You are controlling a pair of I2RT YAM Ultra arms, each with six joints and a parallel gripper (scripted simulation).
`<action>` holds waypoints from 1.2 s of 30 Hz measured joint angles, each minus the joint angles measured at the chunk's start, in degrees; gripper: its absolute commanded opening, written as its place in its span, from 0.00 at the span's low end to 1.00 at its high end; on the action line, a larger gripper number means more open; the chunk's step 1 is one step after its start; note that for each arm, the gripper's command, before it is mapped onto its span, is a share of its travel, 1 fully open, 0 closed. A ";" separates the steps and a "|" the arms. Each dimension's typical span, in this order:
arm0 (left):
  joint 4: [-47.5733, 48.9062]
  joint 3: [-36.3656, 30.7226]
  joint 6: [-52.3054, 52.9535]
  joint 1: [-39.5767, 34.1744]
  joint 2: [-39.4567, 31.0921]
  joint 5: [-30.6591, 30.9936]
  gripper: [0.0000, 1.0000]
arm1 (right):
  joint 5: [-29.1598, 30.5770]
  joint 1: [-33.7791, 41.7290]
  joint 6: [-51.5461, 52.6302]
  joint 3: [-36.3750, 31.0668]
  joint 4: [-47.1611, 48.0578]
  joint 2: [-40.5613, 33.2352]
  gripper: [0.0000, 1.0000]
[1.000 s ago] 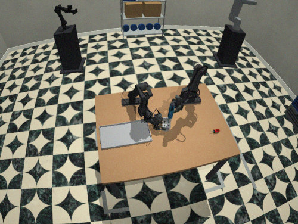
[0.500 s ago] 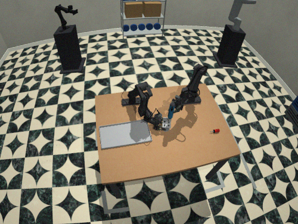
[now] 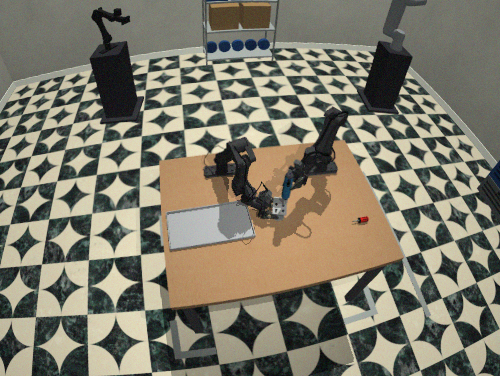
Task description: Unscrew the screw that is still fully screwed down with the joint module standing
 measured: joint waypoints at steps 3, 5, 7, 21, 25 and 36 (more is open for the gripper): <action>0.00 0.00 0.00 0.00 0.00 0.00 0.42 | 0.00 0.00 0.00 0.00 0.00 0.00 0.59; 0.00 0.00 0.00 0.00 0.00 0.00 0.42 | 0.00 0.00 0.00 0.00 0.00 0.00 0.59; 0.07 -0.04 0.00 0.00 0.00 0.00 0.42 | 0.00 0.00 0.00 0.00 0.00 0.00 0.59; 0.46 -0.15 0.00 0.00 0.15 0.00 0.42 | 0.00 0.00 0.00 0.00 0.00 0.00 0.59; 0.46 -0.15 0.00 0.00 0.15 0.00 0.42 | 0.00 0.00 0.00 0.00 0.00 0.00 0.59; 0.98 -0.26 0.00 0.00 0.42 0.00 0.42 | 0.00 0.00 0.00 0.00 0.00 0.00 0.59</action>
